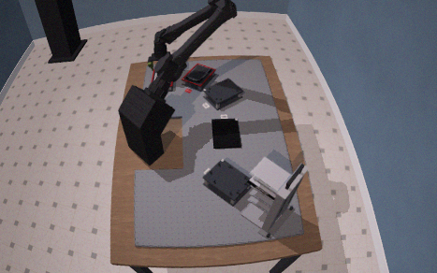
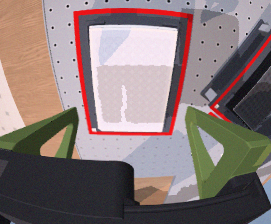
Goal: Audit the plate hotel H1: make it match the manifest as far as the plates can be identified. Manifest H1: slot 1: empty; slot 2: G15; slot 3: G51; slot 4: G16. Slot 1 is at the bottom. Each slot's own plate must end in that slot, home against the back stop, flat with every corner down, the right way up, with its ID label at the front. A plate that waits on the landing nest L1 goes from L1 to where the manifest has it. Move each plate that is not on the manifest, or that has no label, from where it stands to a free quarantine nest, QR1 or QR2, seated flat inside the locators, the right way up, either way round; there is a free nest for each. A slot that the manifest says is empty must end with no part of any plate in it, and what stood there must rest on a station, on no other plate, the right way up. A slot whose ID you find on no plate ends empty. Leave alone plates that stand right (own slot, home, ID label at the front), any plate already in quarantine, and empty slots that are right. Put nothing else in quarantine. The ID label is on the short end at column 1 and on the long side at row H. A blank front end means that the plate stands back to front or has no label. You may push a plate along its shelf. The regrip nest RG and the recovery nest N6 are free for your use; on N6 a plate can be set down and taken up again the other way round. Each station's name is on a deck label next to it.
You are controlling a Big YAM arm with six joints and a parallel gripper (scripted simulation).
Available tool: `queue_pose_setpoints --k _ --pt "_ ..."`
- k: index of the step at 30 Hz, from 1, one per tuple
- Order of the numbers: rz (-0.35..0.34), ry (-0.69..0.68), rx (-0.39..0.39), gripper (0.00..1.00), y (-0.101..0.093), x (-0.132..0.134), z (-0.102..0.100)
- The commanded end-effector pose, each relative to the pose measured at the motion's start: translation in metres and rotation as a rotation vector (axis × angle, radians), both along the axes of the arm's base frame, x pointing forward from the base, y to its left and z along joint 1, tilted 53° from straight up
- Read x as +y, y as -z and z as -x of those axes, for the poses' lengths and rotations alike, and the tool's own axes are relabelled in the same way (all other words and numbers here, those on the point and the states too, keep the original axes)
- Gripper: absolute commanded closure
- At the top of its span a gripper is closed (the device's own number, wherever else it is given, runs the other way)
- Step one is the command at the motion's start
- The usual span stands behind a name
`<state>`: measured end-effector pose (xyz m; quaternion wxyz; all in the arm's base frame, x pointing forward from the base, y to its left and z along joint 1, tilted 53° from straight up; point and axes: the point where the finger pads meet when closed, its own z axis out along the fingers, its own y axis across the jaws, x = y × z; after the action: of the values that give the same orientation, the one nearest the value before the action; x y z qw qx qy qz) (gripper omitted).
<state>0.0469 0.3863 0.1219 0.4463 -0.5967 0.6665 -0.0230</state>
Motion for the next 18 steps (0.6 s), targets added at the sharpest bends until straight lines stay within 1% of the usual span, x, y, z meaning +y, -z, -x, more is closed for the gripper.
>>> queue_pose_setpoints --k 1,6,9,10,11,18 --pt "-0.059 -0.001 0.027 0.0 -0.023 0.004 0.015" --pt "-0.058 -0.001 0.028 0.0 -0.032 -0.003 0.023" --pt "-0.054 -0.001 0.027 0.0 -0.031 -0.006 0.024" --pt "-0.031 0.004 0.021 0.0 -0.025 -0.008 0.024" --pt "-0.059 -0.001 0.029 0.0 -0.037 -0.006 0.028" --pt "-0.063 0.0 0.032 0.0 -0.05 -0.015 0.04"
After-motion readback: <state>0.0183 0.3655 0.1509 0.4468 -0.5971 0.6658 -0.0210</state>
